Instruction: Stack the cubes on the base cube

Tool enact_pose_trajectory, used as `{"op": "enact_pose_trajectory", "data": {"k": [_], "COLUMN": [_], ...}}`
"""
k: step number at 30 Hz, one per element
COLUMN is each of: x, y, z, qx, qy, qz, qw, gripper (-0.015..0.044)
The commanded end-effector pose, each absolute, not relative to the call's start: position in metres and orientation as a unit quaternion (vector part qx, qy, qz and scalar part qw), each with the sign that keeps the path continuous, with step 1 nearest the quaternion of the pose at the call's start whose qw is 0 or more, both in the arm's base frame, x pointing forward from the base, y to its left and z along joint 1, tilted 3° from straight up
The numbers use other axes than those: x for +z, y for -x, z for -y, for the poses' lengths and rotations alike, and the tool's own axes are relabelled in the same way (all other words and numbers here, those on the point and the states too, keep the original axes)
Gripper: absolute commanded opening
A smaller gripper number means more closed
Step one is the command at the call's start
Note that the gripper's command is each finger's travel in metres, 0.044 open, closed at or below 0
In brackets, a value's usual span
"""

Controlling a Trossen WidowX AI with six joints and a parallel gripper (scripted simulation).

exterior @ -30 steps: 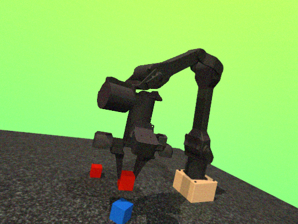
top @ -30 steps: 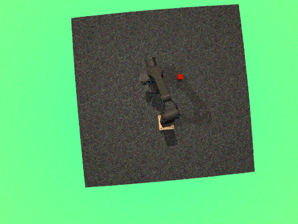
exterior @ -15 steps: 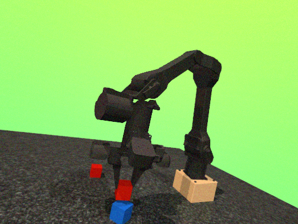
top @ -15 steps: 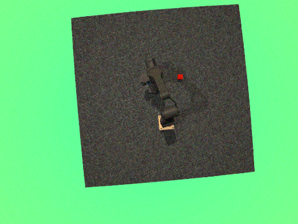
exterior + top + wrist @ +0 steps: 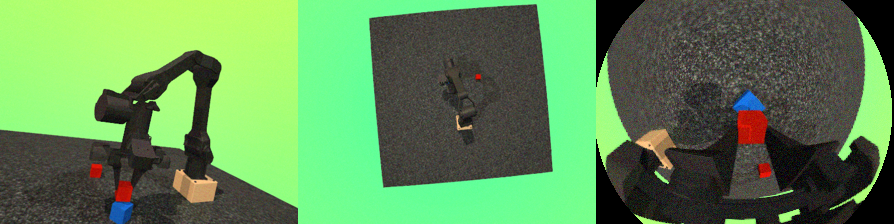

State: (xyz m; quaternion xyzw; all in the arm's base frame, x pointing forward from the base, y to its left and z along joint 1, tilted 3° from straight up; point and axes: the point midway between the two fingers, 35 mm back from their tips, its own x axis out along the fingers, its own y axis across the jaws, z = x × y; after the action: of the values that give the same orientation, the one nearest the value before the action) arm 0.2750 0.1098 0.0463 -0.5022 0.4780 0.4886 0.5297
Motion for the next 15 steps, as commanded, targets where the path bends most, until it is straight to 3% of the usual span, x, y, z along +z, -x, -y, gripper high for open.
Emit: {"op": "enact_pose_trajectory", "data": {"k": [1,10,14,15], "x": [0.0450,0.0450,0.0450,0.0450], "y": [-0.2744,-0.2744,-0.2744,-0.2744], "z": [-0.1089,-0.1089,-0.1089,-0.1089], "qx": [0.487,0.487,0.487,0.487], "qy": [0.503,0.503,0.503,0.503], "qz": [-0.480,-0.480,-0.480,-0.480], "qw": [0.528,0.528,0.528,0.528], "gripper": [0.0105,0.0105,0.0205,0.0205]}}
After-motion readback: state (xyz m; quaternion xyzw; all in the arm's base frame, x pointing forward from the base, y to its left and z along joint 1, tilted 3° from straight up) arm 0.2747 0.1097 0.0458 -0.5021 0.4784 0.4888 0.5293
